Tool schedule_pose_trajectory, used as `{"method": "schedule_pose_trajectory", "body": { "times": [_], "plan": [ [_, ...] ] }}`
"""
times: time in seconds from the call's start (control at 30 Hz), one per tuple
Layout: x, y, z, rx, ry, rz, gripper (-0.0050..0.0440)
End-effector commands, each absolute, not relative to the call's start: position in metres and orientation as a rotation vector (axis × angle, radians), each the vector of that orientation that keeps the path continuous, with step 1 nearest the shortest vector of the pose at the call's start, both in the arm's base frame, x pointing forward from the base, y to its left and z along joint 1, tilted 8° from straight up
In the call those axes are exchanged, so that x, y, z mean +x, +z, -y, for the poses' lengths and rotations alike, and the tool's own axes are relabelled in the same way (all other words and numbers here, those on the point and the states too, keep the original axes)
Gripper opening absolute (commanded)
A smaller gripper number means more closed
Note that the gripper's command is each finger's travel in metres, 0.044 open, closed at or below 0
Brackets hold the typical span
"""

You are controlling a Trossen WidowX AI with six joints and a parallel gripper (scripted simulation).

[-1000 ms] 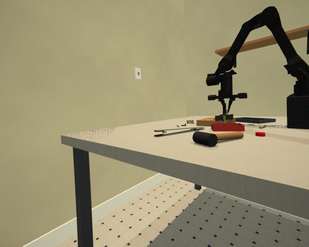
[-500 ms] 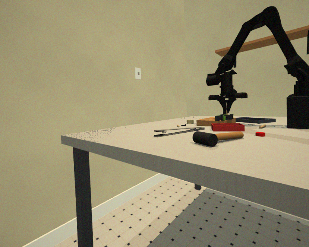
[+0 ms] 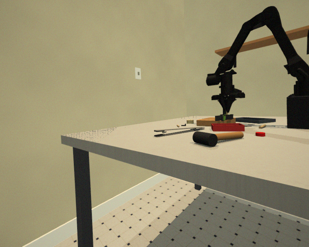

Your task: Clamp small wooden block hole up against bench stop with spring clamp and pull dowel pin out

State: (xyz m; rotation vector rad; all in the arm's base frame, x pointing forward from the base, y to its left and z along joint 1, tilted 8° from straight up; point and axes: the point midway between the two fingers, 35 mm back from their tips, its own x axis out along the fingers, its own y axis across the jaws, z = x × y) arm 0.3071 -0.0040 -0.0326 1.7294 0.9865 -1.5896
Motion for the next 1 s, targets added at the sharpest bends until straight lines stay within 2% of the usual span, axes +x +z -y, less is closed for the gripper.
{"method": "schedule_pose_trajectory", "body": {
  "times": [0.0,0.53,0.97],
  "plan": [
    [0.3078,-0.0304,0.0043,1.767,-1.627,-0.95,0.0],
    [0.3078,-0.0299,0.0043,1.814,-1.68,-0.903,0.0],
    [0.3078,-0.0296,0.0043,1.681,-1.531,-1.03,0.0]
  ]
}}
